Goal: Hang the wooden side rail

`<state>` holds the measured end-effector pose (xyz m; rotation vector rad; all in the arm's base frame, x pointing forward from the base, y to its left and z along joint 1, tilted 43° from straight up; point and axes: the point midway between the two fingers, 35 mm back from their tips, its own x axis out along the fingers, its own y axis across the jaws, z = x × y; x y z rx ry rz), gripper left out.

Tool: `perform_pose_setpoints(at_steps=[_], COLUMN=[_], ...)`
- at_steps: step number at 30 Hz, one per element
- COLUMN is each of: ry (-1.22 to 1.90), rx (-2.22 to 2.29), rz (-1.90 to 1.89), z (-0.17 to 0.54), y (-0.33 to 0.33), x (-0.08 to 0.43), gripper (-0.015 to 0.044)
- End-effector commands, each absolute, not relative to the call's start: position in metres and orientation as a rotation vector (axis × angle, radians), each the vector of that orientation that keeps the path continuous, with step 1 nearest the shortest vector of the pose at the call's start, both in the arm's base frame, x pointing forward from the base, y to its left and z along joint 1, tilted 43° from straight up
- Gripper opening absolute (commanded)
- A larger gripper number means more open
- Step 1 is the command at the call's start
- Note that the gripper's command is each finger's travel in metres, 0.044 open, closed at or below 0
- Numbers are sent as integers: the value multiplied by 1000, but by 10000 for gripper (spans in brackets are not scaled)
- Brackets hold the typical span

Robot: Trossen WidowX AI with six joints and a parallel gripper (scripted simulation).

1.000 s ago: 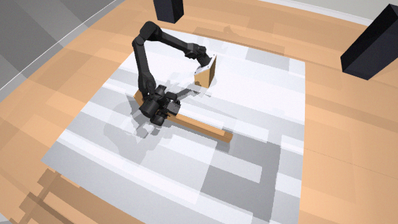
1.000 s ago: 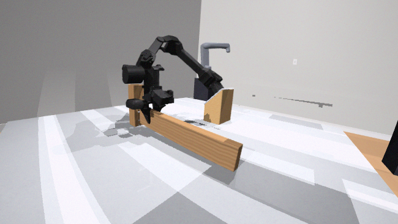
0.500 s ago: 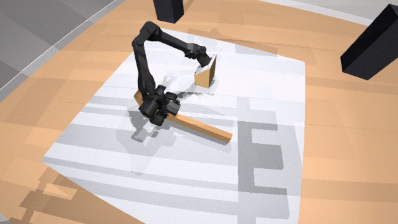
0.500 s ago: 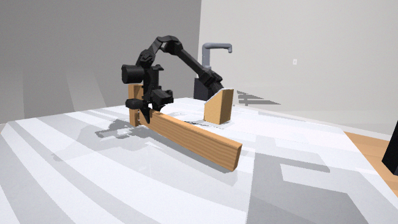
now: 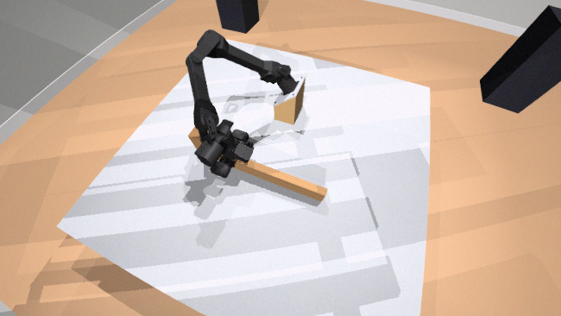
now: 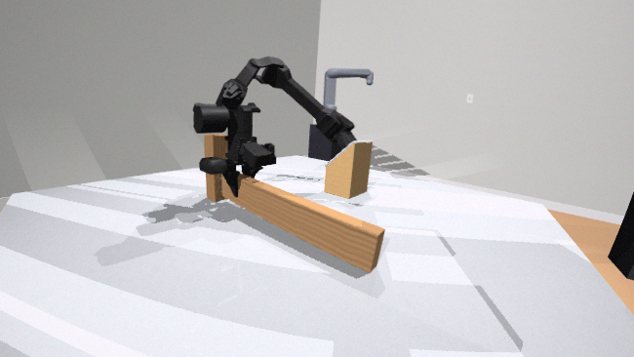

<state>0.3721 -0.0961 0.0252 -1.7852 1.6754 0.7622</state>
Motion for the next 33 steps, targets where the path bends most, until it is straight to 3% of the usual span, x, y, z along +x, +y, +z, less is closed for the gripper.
perform_pose_setpoints(at_steps=[1, 33], ry=[1664, 1664], rx=[-1792, -1792], rz=[749, 748], z=[30, 33], y=[-95, -98], x=[374, 375], gripper=[0, 0])
